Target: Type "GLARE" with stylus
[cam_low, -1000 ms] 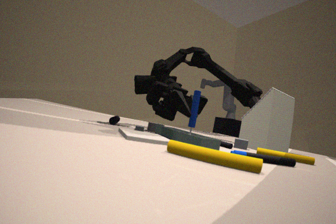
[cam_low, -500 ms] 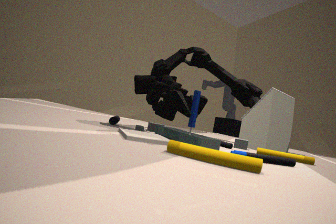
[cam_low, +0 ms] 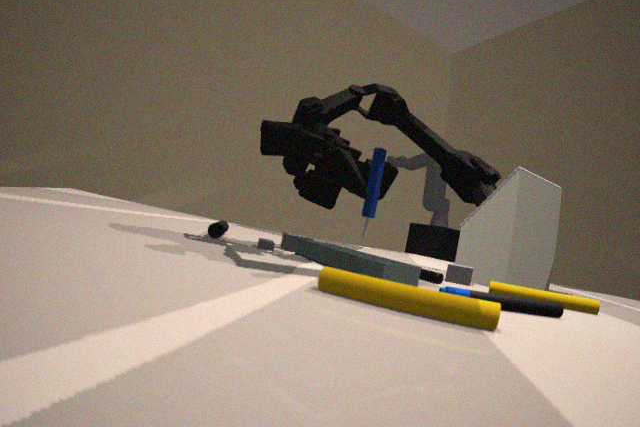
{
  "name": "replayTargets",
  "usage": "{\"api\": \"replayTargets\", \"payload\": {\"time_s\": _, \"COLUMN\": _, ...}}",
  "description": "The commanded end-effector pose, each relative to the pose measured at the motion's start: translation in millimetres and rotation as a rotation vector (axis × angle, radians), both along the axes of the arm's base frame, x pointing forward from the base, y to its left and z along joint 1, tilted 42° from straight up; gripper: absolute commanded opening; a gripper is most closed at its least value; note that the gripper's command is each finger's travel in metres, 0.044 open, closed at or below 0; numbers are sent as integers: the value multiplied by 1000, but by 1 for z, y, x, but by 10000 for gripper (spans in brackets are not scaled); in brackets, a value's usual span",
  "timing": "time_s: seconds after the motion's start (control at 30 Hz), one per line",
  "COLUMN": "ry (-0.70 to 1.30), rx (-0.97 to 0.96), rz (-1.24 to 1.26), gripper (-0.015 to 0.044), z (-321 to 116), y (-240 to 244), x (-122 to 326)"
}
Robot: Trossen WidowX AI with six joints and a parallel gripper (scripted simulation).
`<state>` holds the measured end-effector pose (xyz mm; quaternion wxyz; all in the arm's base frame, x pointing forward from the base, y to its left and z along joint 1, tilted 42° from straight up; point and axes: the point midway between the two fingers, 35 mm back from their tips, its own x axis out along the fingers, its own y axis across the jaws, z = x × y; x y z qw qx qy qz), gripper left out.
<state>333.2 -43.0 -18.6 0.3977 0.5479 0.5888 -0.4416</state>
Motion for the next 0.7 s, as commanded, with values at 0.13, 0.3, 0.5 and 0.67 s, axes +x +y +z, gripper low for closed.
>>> {"api": "replayTargets", "payload": {"time_s": 0.13, "ry": -2, "rx": 0, "rz": 1, "gripper": 0, "z": 1, "y": 0, "x": 2}}
{"api": "replayTargets", "payload": {"time_s": 0.3, "ry": 1, "rx": 2, "rz": -3, "gripper": 0, "z": 6, "y": -3, "x": 9}}
{"api": "replayTargets", "payload": {"time_s": 0.5, "ry": 4, "rx": 4, "rz": -7, "gripper": 0, "z": 10, "y": -7, "x": 17}}
{"api": "replayTargets", "payload": {"time_s": 0.67, "ry": 4, "rx": 3, "rz": -7, "gripper": 0, "z": -3, "y": -19, "x": 16}}
